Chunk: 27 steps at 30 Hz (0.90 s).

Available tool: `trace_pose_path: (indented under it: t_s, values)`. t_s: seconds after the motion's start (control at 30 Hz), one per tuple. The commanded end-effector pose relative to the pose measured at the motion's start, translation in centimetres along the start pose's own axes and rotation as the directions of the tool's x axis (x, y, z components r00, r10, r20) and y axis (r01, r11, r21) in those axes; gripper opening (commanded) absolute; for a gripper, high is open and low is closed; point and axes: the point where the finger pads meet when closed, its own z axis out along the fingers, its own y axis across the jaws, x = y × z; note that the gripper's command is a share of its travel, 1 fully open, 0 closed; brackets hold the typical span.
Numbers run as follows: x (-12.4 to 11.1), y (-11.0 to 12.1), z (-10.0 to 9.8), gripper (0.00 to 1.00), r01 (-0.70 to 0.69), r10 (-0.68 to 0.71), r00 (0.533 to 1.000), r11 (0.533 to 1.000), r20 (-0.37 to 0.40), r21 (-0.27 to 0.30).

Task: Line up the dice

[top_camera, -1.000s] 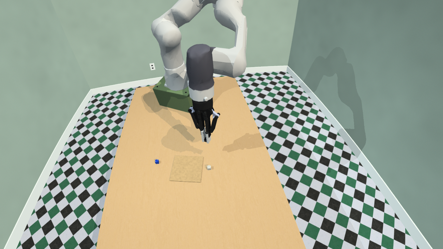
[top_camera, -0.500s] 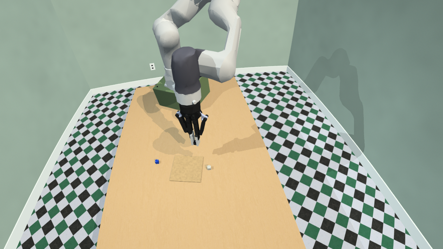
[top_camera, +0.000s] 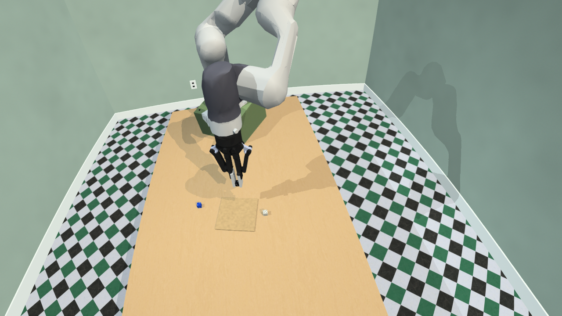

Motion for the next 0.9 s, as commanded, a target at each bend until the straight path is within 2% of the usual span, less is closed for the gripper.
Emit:
trace_pose_path:
  t_s: [0.0,0.13,0.63,0.87]
  values:
    - [-0.5,-1.1,-0.1,0.07,0.169,-0.169,0.986,0.986,0.012,-0.008]
    - [-0.7,-2.0,-0.1,0.07,0.217,-0.217,0.976,0.976,0.012,-0.007]
    - [-0.7,-2.1,-0.1,0.07,0.219,-0.219,0.976,0.976,0.012,-0.007]
    - [-0.8,-2.1,1.2,0.07,0.22,-0.219,0.976,0.976,0.012,-0.008]
